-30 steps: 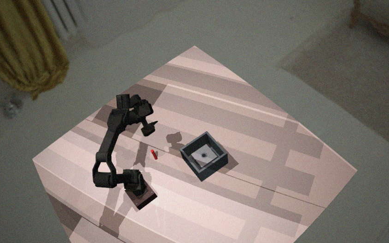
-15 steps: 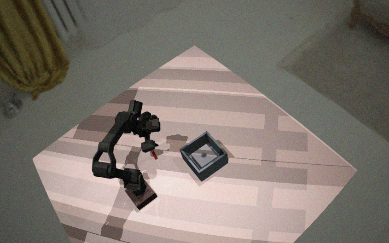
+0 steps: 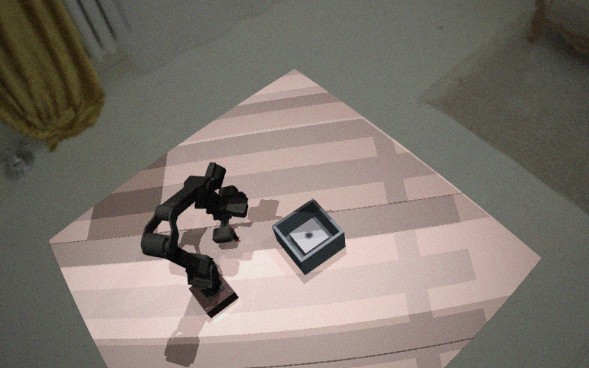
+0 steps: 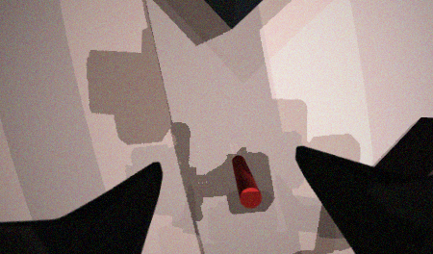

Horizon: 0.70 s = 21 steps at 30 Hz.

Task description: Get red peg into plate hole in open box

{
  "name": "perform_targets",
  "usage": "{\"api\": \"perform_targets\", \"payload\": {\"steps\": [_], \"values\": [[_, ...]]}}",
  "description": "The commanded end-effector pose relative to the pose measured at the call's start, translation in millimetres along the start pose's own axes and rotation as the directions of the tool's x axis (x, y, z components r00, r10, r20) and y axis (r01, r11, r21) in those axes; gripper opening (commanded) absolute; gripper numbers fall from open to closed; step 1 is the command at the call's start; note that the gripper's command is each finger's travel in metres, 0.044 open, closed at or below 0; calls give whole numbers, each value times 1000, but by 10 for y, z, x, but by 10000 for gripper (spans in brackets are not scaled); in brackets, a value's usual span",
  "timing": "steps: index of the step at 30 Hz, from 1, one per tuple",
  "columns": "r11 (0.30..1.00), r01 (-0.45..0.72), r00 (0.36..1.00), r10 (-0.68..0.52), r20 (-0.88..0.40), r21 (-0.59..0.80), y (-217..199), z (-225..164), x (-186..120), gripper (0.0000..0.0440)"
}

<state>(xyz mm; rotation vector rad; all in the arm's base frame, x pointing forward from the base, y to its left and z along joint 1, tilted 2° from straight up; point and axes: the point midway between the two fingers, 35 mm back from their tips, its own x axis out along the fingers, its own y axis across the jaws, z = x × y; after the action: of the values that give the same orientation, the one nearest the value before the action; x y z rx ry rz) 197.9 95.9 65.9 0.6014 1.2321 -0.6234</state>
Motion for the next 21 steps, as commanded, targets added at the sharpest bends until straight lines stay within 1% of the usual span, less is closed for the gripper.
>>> {"api": "perform_targets", "payload": {"steps": [1, 6, 8, 11, 21], "values": [[999, 12, 1000, -12, -16, 32, -48, -58, 143, 440], [997, 6, 1000, -3, -30, 73, -68, -124, 308, 439], [996, 5, 999, -2, -36, 88, -76, -148, 360, 426], [994, 14, 999, -8, -51, 109, -100, -184, 417, 359], [990, 38, 991, -21, -129, 138, -106, -230, 437, 98]]}}
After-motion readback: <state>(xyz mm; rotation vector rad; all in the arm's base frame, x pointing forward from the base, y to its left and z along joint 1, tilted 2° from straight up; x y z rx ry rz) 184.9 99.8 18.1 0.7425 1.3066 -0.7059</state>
